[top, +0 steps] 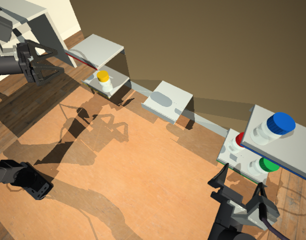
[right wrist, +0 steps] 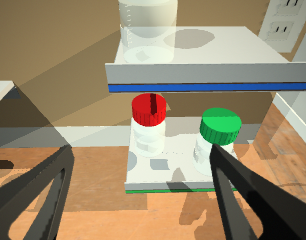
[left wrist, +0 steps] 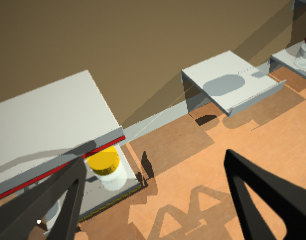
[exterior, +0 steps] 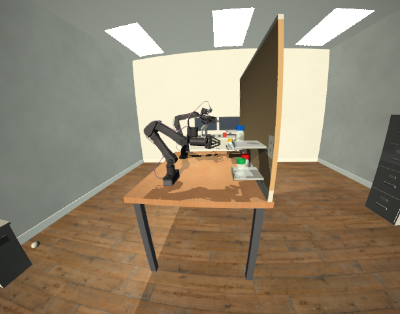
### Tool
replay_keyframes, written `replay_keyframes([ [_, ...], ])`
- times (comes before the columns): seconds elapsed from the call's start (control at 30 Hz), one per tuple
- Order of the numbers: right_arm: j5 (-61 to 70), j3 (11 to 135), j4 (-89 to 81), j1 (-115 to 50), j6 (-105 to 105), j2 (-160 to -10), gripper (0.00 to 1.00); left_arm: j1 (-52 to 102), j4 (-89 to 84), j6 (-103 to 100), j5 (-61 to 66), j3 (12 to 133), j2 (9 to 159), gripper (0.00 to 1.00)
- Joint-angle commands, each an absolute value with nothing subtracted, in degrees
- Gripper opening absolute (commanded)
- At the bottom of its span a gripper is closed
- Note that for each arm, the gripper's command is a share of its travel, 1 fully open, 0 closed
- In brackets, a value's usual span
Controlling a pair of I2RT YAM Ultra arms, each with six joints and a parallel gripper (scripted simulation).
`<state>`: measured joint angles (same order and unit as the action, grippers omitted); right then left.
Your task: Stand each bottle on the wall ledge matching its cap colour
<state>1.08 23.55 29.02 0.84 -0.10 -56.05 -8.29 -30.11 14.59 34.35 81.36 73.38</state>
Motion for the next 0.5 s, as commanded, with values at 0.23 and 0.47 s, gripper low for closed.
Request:
replay_keyframes([
  [0.23, 1.6, 17.3, 38.7, 0.1, -0.6, -56.4, 1.00, -1.9, -18.3, 1.0, 8.7, 77.6, 69.1, 1.00],
  [0.47, 1.6, 14.8, 39.5, 0.0, -0.6, -57.4, 1.00, 2.5, -14.2, -3.7, -1.9, 75.8, 67.6, 1.00],
])
